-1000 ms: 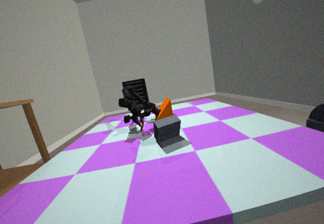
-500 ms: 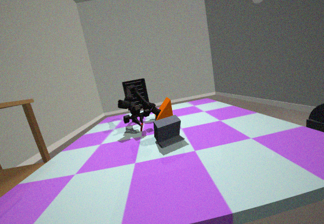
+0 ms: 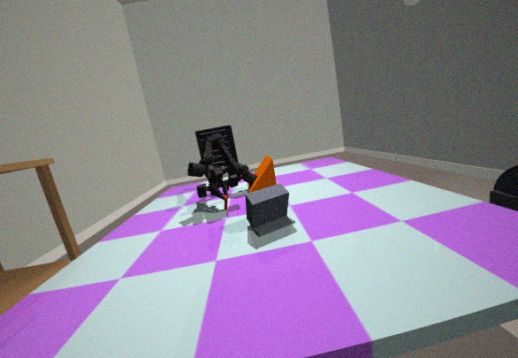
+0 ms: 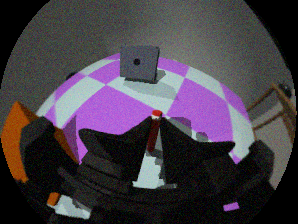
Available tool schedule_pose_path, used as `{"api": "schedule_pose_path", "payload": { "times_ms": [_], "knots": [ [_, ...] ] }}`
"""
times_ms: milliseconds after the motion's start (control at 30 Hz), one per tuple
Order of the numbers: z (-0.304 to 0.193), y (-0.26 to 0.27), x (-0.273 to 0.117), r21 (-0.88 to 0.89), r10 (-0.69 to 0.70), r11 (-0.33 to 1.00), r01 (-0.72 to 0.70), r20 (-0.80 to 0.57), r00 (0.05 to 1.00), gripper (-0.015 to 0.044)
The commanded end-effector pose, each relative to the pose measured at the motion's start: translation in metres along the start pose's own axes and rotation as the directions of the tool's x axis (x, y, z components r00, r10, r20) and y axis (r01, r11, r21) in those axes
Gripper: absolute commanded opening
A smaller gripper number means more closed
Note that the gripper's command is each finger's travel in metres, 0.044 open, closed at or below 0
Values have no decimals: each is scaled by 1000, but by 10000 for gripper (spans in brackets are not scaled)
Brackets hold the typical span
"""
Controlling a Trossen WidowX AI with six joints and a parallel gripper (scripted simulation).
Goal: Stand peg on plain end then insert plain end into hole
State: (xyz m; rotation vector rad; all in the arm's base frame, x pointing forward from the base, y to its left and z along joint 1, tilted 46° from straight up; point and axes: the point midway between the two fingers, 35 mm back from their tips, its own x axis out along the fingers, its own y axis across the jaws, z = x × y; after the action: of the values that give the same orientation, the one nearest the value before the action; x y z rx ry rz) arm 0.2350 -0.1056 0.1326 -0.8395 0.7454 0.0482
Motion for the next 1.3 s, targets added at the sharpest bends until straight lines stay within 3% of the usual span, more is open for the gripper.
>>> {"api": "schedule_pose_path", "payload": {
  "times_ms": [0,1267],
  "knots": [
    [0,-1,-3,-5,-8,1000,8,37,999,49],
    [-16,0,-23,-11,-4,1000,8,357,934,49]
  ]
}}
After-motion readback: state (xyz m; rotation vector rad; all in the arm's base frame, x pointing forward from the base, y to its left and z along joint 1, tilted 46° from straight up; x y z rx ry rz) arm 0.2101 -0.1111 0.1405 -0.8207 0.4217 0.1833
